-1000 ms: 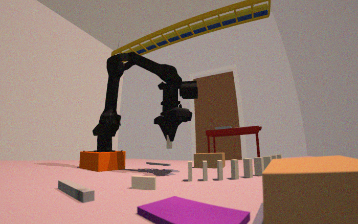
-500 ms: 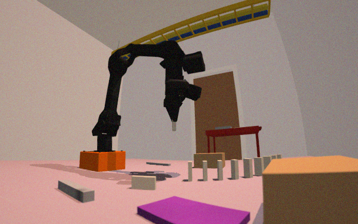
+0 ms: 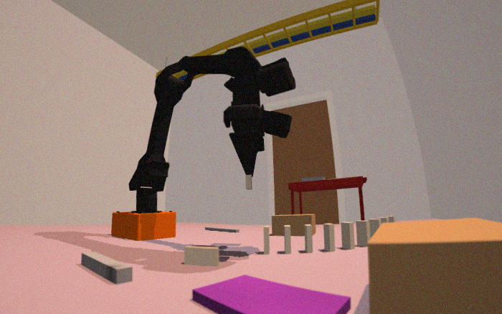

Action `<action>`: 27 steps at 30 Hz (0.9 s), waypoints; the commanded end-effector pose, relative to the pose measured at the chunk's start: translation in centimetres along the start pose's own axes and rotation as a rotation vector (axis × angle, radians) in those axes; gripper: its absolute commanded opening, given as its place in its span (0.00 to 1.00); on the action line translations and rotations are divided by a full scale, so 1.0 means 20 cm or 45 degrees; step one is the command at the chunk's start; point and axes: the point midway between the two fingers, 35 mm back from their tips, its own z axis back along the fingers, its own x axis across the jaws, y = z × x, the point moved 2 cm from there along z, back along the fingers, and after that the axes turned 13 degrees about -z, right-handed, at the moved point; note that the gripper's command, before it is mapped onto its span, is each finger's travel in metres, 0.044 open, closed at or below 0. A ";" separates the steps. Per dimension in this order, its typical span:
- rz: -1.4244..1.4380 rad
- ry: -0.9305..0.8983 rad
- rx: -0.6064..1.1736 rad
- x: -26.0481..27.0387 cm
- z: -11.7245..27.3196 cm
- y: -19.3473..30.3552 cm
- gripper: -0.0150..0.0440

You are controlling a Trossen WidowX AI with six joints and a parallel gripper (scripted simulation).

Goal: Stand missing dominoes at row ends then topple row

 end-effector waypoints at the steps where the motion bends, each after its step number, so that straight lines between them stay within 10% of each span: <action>1: -0.006 -0.007 0.038 0.00 -0.15 0.01 0.44; 27: -0.006 -0.007 0.040 0.01 -0.57 0.06 0.44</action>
